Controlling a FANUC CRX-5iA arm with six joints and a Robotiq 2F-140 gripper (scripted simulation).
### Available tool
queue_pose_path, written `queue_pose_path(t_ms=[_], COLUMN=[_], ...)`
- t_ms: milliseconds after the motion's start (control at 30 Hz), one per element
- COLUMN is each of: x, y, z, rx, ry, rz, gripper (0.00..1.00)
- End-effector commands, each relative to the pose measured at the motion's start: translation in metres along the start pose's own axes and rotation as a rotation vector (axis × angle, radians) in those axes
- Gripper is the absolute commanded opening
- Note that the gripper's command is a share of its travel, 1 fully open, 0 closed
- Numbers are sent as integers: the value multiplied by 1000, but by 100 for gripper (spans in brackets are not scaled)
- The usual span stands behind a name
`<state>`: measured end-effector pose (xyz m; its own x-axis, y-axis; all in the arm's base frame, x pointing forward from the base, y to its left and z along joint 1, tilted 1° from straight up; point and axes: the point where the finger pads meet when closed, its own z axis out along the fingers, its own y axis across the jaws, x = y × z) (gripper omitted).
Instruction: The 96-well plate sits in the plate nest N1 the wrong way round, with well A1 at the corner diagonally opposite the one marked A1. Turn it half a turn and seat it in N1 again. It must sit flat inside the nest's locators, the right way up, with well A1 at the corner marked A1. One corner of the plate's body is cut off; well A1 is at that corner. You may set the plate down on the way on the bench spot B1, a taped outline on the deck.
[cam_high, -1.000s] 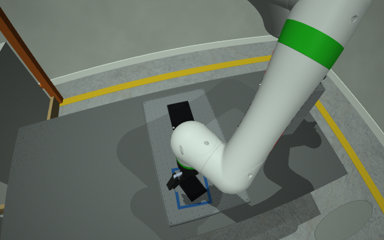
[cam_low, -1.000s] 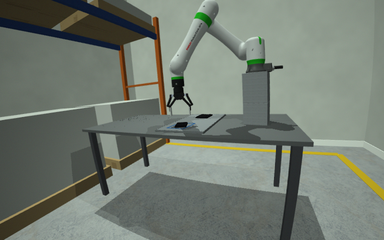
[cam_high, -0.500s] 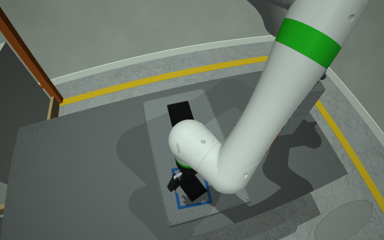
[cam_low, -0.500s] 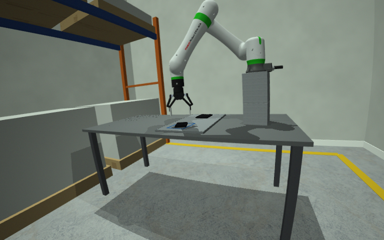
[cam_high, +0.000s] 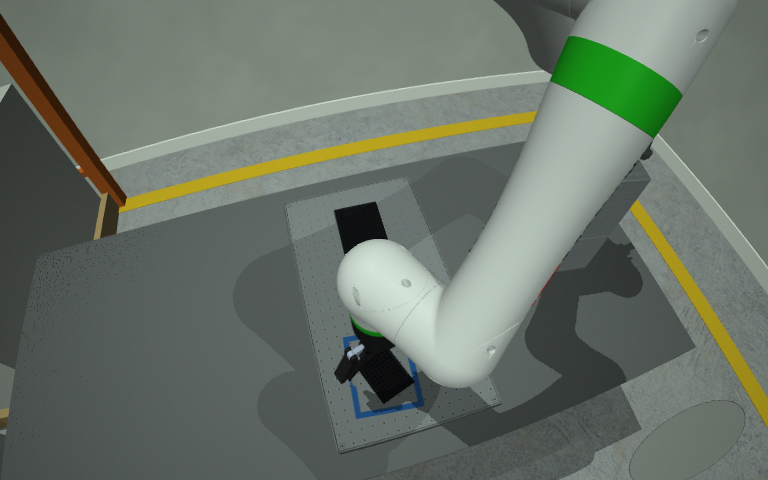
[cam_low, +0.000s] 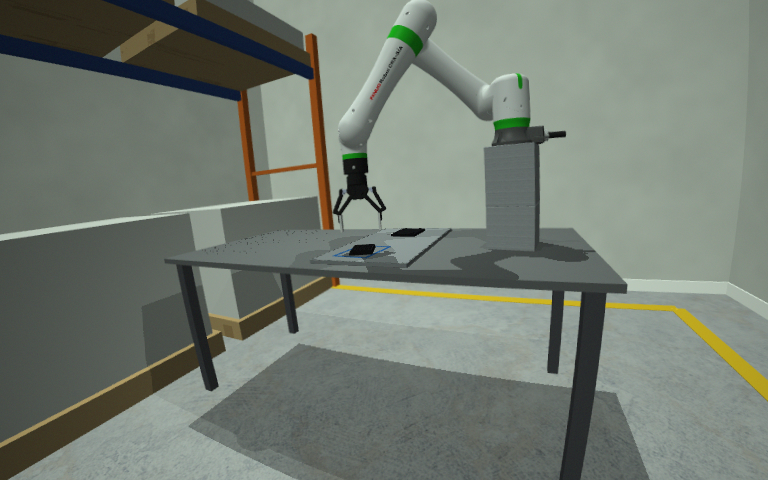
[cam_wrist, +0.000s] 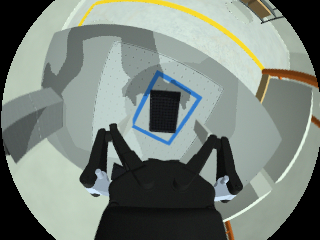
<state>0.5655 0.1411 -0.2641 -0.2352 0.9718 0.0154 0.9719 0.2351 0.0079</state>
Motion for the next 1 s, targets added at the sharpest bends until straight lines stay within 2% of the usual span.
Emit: queue_pose_path(t_ms=[0,233,967], x=[0,0,0], y=[0,0,0], z=[0,0,33], rx=[0,0,0], ry=[0,0,0], rz=[0,0,0], gripper=[100,100,100])
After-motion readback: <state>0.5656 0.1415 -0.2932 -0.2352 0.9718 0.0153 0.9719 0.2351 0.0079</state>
